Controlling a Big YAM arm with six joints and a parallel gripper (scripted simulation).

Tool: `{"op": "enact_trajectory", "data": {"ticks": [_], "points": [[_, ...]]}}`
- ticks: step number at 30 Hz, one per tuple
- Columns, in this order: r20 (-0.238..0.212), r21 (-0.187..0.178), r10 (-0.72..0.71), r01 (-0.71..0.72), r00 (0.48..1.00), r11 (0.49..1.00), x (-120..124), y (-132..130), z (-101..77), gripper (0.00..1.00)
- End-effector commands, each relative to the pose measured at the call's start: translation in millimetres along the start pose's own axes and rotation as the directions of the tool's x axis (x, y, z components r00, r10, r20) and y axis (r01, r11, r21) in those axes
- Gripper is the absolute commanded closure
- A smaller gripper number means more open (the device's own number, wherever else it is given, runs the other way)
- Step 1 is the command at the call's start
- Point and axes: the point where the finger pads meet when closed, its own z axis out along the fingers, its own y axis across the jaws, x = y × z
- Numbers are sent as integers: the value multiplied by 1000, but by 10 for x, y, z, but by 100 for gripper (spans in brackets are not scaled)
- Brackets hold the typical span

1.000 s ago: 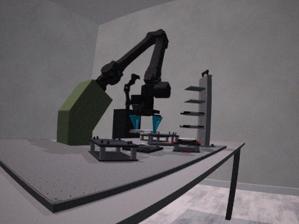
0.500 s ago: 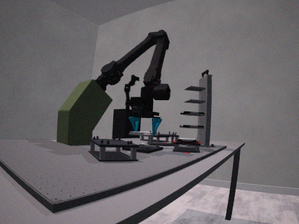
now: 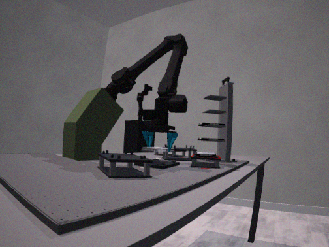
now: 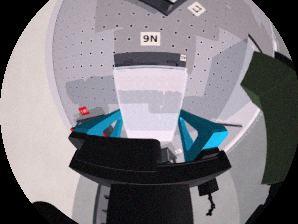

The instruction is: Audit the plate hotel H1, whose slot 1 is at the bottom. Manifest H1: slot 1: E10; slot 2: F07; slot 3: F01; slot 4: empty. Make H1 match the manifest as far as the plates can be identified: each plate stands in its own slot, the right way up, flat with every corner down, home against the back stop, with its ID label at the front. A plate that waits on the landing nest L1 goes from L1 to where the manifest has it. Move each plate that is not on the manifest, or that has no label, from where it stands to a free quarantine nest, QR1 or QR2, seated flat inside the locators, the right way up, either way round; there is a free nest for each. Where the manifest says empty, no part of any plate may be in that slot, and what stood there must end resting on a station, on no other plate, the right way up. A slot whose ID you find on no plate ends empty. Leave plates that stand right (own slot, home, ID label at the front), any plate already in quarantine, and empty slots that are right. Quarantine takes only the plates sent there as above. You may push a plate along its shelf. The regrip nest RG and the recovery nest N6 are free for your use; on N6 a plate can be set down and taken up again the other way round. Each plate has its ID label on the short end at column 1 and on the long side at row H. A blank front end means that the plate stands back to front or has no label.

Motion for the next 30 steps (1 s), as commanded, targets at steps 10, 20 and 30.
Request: {"op": "enact_trajectory", "data": {"ticks": [10,20,30], "points": [[4,-11,2,-2,1000,1000,1,62,109,14],[5,-15,7,-7,1000,1000,-17,75,152,14],[5,-14,7,-7,1000,1000,-15,65,221,14]]}}
